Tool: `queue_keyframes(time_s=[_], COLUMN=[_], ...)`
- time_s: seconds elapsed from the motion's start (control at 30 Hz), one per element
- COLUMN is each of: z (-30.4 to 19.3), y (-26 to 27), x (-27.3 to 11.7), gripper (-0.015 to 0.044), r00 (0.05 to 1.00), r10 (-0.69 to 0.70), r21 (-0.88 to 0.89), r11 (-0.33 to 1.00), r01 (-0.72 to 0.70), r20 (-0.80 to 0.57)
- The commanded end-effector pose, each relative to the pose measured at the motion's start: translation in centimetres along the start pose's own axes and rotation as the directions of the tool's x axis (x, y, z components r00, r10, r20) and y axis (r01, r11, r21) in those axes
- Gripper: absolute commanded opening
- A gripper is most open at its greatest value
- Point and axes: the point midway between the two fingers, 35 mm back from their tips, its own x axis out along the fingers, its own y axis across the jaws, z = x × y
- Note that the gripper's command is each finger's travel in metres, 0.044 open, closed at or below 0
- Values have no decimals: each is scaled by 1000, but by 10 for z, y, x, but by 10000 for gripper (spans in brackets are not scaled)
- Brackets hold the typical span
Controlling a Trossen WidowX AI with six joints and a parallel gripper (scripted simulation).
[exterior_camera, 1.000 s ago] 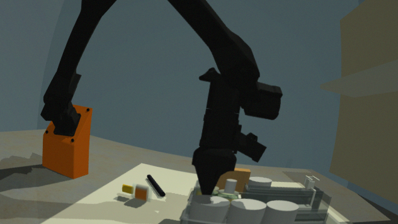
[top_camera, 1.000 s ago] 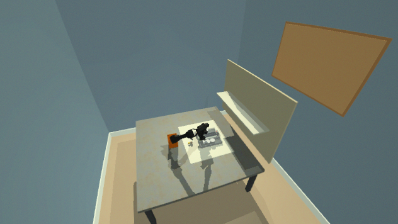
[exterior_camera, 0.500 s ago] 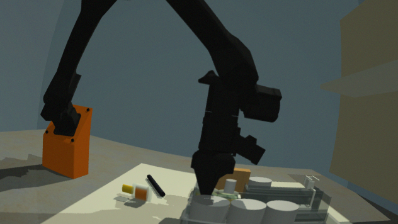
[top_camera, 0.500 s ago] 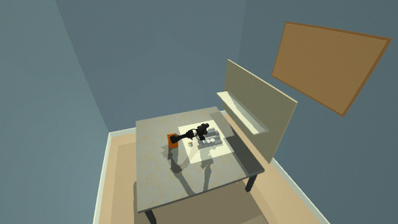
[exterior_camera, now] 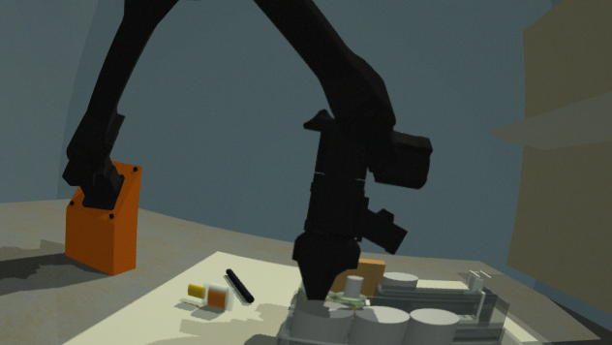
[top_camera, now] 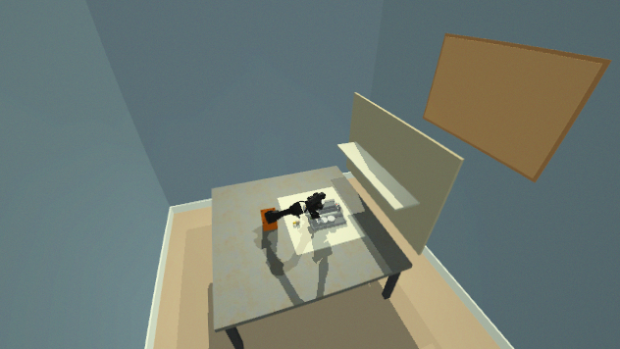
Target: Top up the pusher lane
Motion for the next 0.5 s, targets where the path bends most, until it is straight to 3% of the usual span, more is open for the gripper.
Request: queue_keyframes(time_s=[0.0,0.47], z=[1,-1], y=[-1,-1], x=[0,0], gripper=[0,0], r00=[1000,1000], r10=[-7,-7], r21=[4,4], r11=[1000,1000], r01=[7,7], r20=[9,9])
